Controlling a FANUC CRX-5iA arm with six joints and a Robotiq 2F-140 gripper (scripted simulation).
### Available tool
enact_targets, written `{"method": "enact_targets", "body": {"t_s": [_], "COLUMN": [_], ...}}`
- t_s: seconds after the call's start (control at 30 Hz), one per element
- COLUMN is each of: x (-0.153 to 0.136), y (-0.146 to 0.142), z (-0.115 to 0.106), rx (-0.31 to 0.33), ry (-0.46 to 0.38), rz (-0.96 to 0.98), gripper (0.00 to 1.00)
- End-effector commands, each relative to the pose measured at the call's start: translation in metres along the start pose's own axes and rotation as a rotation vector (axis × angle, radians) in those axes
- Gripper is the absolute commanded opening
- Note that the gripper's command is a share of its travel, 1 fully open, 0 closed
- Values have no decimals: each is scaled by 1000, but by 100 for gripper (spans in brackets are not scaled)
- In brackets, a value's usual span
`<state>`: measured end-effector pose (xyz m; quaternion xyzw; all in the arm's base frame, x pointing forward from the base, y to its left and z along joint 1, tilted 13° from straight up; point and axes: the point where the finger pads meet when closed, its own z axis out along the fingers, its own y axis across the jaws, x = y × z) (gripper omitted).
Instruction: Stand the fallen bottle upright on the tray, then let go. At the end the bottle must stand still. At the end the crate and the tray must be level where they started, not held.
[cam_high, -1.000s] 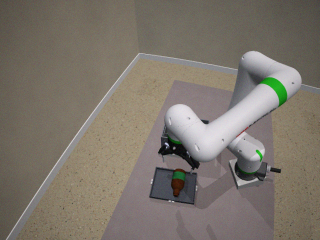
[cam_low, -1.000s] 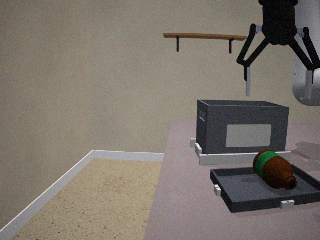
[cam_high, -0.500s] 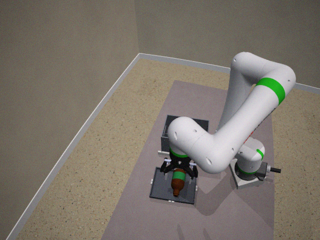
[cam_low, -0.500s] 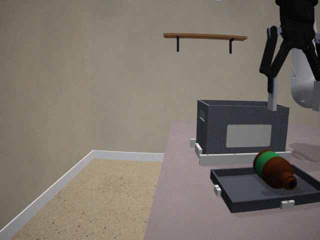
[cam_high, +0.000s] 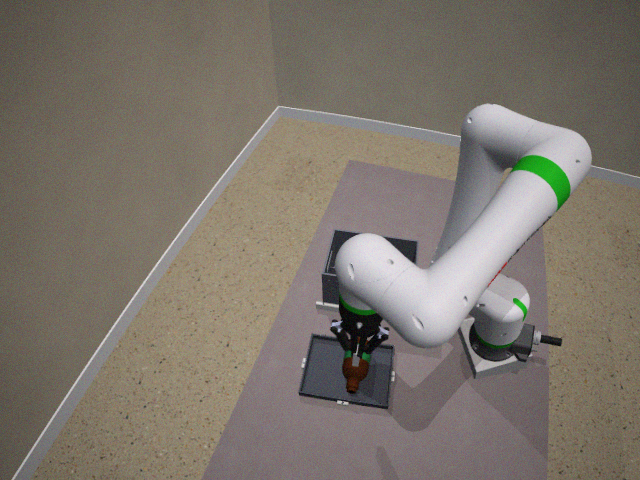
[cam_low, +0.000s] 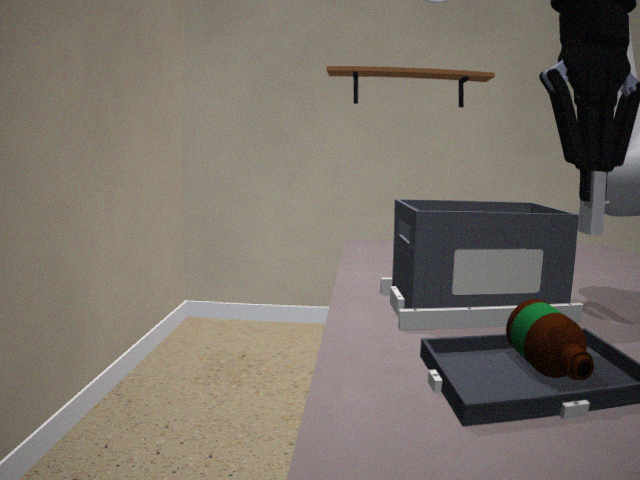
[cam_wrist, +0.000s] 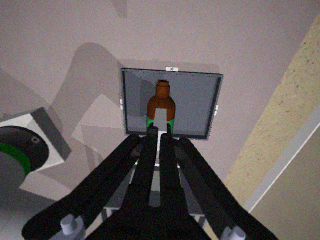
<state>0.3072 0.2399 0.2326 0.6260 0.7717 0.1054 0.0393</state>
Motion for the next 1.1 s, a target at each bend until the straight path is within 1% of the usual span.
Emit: {"method": "enact_targets", "body": {"t_s": [0.0,0.8,0.83,1.07], "x": [0,0,0,0], "y": [0,0,0,0], "z": [0,0,0,0], "rx": [0,0,0,0], "ry": [0,0,0,0], "rz": [0,0,0,0], "gripper": [0,0,38,38]}}
